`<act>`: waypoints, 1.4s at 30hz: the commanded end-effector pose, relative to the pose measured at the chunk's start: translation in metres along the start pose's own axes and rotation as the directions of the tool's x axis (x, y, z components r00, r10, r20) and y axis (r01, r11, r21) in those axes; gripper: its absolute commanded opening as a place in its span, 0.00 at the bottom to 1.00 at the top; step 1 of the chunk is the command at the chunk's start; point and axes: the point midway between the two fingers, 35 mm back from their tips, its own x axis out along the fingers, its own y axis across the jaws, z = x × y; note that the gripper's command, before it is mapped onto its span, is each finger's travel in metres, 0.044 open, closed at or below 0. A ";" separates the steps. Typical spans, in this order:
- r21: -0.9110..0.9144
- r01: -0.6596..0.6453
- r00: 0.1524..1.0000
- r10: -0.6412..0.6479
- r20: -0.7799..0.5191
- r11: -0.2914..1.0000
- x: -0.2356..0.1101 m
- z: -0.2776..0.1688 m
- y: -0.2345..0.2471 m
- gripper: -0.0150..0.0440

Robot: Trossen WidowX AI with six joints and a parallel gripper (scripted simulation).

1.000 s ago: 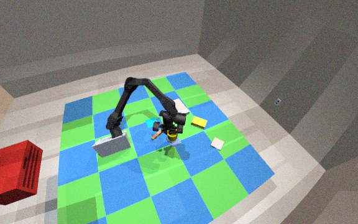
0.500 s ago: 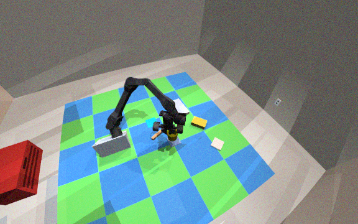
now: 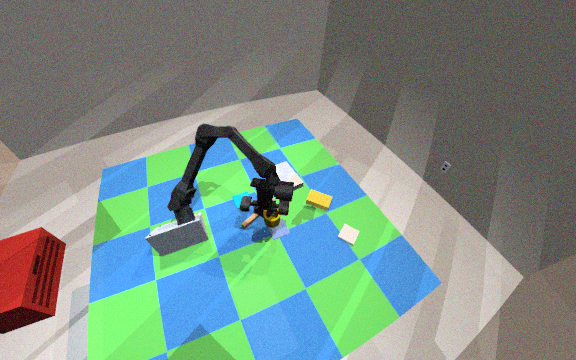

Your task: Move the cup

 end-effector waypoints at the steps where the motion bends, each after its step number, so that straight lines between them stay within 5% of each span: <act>1: -0.003 0.007 1.000 -0.007 0.004 1.000 -0.001 0.006 0.006 0.25; 42: -0.003 0.005 1.000 -0.005 0.005 1.000 -0.001 0.054 0.067 0.25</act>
